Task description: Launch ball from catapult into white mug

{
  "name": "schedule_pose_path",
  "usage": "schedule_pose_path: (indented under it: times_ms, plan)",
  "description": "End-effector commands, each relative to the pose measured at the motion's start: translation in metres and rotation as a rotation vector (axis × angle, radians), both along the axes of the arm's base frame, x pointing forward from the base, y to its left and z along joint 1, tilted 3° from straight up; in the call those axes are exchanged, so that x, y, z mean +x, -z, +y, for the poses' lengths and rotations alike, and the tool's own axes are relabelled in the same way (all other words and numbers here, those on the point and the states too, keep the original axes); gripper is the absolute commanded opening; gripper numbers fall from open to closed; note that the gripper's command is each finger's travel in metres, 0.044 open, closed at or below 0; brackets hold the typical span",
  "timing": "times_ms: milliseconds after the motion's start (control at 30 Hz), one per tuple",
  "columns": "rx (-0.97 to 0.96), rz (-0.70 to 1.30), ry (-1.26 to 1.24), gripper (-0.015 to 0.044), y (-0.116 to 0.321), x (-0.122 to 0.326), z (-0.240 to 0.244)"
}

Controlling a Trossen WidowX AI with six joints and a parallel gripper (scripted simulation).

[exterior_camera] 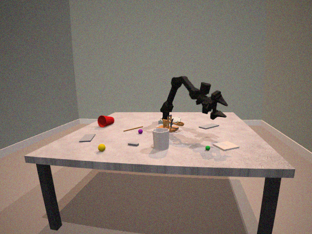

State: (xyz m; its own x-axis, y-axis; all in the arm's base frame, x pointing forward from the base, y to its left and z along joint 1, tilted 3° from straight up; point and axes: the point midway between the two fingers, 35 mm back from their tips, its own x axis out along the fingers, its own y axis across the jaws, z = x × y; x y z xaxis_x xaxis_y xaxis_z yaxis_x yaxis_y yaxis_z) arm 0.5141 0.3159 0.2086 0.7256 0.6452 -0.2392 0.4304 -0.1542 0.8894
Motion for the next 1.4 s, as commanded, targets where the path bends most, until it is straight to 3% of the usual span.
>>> schedule_pose_path:
  times_ms: [0,333,633,1033,1367]
  plan:
    - [-0.003,0.004,0.003,0.0426,0.0,0.0,-0.002]
    - [-0.138,0.247,0.167,0.044,0.025,-0.007,-0.096]
    - [-0.247,0.497,0.314,0.044,0.045,-0.045,-0.183]
    - [-0.353,0.854,0.481,0.044,0.061,-0.135,-0.279]
    - [-0.406,1.171,0.585,0.044,0.06,-0.235,-0.331]
